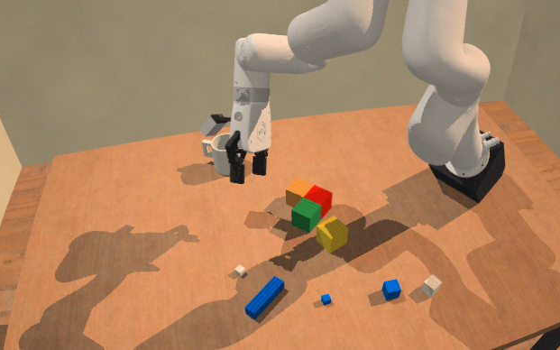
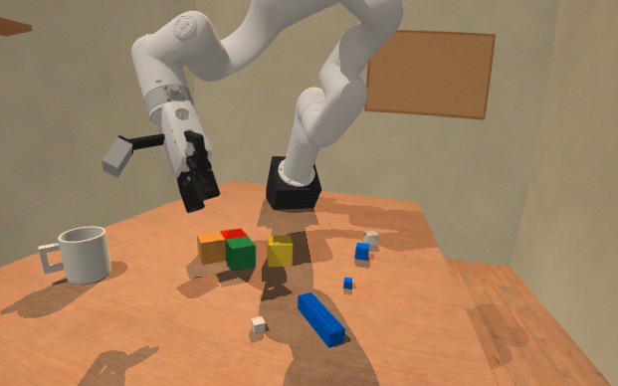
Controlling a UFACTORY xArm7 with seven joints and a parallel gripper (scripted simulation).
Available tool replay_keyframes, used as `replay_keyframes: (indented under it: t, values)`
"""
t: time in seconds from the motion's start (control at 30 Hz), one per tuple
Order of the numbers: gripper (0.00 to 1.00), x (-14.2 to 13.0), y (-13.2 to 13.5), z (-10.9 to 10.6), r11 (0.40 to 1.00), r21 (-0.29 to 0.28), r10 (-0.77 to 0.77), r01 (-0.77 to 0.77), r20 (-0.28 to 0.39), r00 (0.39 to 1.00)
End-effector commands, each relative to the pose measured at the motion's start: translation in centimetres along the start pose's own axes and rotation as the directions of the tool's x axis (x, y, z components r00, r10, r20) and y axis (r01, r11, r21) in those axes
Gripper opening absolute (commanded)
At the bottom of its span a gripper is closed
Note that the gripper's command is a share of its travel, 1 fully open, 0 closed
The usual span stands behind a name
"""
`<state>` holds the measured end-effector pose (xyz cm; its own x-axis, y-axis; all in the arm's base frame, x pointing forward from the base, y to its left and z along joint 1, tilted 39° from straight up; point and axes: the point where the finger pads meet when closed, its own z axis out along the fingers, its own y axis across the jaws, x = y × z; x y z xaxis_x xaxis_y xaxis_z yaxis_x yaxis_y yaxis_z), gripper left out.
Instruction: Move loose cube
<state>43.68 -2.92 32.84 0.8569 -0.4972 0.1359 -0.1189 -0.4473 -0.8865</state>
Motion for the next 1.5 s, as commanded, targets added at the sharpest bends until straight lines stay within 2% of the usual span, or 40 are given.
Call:
replay_keyframes:
  t: [0.0, 0.03, 0.07, 0.13, 0.17, 0.23, 0.27, 0.4, 0.47, 0.53, 0.57, 0.6, 0.63, 0.67, 0.7, 0.73, 0.77, 0.8, 0.83, 0.87, 0.9, 0.97, 1.1, 1.2, 1.47]
  values:
    - [1.00, -4.1, -1.3, 2.0, 0.980, -0.082, -0.182, 0.182, 0.001, 0.983]
    - [1.00, -4.1, -1.3, 2.0, 0.980, -0.082, -0.182, 0.182, 0.001, 0.983]
    - [1.00, -6.1, -1.2, 3.0, 0.955, -0.121, -0.271, 0.272, 0.025, 0.962]
    - [1.00, -6.1, -1.2, 3.0, 0.955, -0.121, -0.271, 0.272, 0.025, 0.962]
    - [1.00, -7.9, -1.0, 3.7, 0.921, -0.157, -0.353, 0.356, 0.051, 0.934]
    - [1.00, -7.9, -1.0, 3.7, 0.921, -0.157, -0.353, 0.356, 0.051, 0.934]
    - [1.00, -9.5, -0.5, 4.3, 0.881, -0.190, -0.427, 0.434, 0.079, 0.901]
    - [1.00, -9.5, -0.5, 4.3, 0.881, -0.190, -0.427, 0.434, 0.079, 0.901]
    - [1.00, -12.3, 0.7, 5.1, 0.786, -0.243, -0.552, 0.568, 0.136, 0.822]
    - [1.00, -12.3, 0.7, 5.1, 0.786, -0.243, -0.552, 0.568, 0.136, 0.822]
    - [1.00, -13.3, 1.4, 5.3, 0.736, -0.264, -0.603, 0.623, 0.163, 0.781]
    - [1.00, -13.3, 1.4, 5.3, 0.736, -0.264, -0.603, 0.623, 0.163, 0.781]
    - [1.00, -14.2, 2.2, 5.4, 0.686, -0.282, -0.646, 0.671, 0.190, 0.740]
    - [1.00, -14.2, 2.2, 5.4, 0.686, -0.282, -0.646, 0.671, 0.190, 0.740]
    - [1.00, -15.0, 2.9, 5.4, 0.637, -0.297, -0.681, 0.711, 0.214, 0.700]
    - [1.00, -15.0, 2.9, 5.4, 0.637, -0.297, -0.681, 0.711, 0.214, 0.700]
    - [1.00, -15.6, 3.5, 5.4, 0.592, -0.310, -0.710, 0.744, 0.237, 0.663]
    - [1.00, -15.6, 3.5, 5.4, 0.592, -0.310, -0.710, 0.744, 0.237, 0.663]
    - [1.00, -16.0, 4.1, 5.3, 0.550, -0.320, -0.733, 0.771, 0.257, 0.629]
    - [1.00, -16.0, 4.1, 5.3, 0.550, -0.320, -0.733, 0.771, 0.257, 0.629]
    - [1.00, -16.4, 4.7, 5.2, 0.513, -0.328, -0.752, 0.793, 0.274, 0.600]
    - [1.00, -16.4, 4.7, 5.2, 0.513, -0.328, -0.752, 0.793, 0.274, 0.600]
    - [1.00, -17.1, 6.1, 4.9, 0.418, -0.345, -0.791, 0.841, 0.318, 0.523]
    - [1.00, -17.3, 6.4, 4.8, 0.395, -0.348, -0.798, 0.850, 0.328, 0.506]
    - [1.00, -17.3, 6.4, 4.7, 0.394, -0.349, -0.799, 0.851, 0.329, 0.504]
